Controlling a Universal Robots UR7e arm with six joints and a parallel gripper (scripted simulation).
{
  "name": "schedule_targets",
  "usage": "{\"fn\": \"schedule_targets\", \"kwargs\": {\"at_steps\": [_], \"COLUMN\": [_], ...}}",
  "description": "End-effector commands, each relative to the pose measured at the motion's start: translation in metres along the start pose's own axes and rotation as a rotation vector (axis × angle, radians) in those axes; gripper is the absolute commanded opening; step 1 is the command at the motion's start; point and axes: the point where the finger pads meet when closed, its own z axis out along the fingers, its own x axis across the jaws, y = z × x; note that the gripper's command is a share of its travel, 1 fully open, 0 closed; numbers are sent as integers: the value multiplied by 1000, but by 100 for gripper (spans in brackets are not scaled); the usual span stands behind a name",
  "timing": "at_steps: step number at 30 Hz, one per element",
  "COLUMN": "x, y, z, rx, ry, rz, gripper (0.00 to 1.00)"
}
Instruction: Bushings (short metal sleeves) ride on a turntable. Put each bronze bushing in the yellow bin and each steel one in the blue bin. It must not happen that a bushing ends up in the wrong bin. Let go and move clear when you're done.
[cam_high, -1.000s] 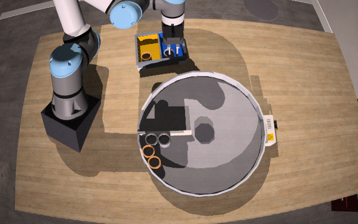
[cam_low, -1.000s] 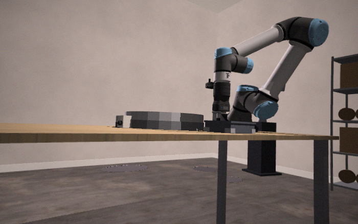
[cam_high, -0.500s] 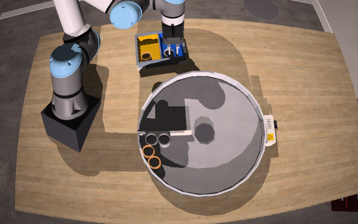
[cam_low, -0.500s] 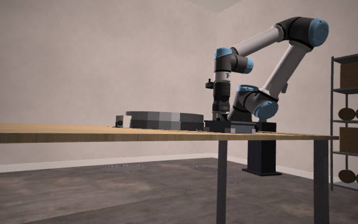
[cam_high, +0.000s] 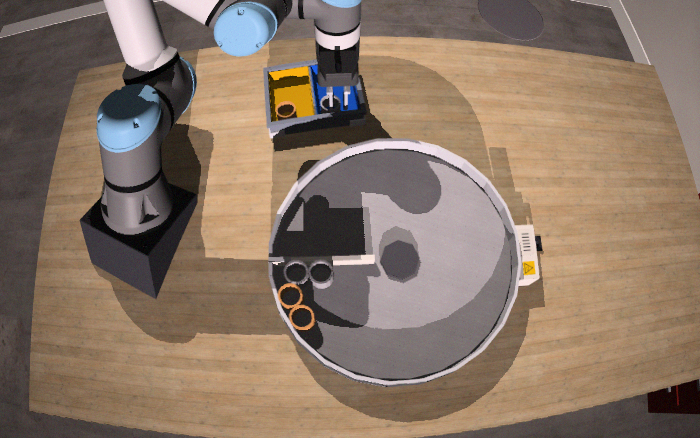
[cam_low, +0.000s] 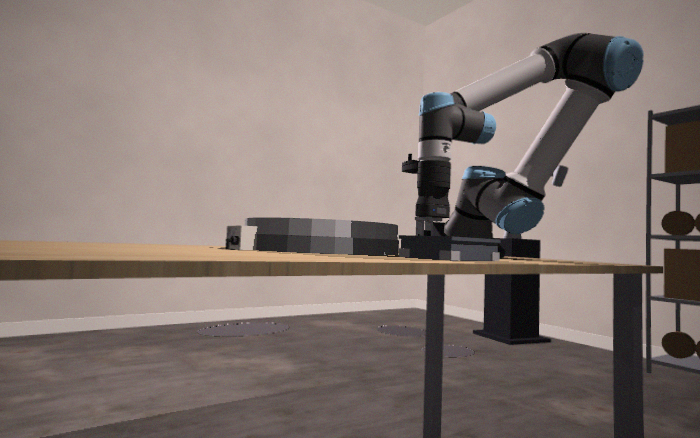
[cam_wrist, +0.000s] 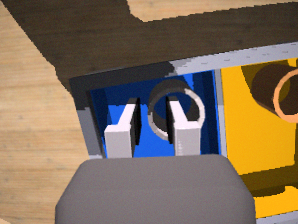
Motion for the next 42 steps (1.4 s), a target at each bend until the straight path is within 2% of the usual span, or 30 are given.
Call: {"fn": "schedule_targets", "kwargs": {"at_steps": [1,42], "x": [2,2], "y": [-1,-1], "z": [0,-12], "rx": [1,1], "ry": [1,1], "rz": [1,1], "gripper": [47,47]}}
